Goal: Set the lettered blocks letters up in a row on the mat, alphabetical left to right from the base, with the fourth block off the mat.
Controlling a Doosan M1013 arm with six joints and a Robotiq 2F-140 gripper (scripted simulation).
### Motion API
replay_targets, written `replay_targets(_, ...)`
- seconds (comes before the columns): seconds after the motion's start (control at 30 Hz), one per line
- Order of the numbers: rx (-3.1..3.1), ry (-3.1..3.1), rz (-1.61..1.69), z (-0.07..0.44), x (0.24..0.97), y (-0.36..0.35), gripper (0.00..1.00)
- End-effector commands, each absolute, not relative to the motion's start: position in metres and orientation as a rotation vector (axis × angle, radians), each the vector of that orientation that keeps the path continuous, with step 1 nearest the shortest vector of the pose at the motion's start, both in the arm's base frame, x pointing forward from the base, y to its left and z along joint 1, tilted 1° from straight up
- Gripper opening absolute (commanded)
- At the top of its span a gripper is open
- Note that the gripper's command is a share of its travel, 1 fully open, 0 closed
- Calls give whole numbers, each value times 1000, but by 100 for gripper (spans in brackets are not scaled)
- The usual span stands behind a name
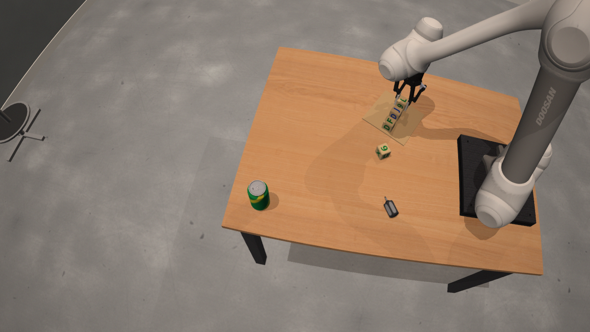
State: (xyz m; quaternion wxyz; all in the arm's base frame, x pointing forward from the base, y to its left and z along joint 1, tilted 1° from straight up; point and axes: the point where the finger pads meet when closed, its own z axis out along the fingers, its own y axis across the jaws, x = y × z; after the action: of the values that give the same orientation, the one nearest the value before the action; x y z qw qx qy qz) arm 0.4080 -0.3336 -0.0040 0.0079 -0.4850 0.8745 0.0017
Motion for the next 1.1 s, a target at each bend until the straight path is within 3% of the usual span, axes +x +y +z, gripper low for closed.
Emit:
replay_targets(0.0,-1516,2733,4,-3,408,-334,31)
replay_targets(0.83,-1516,2733,4,-3,408,-334,31)
replay_targets(1.07,-1516,2733,4,-3,408,-334,38)
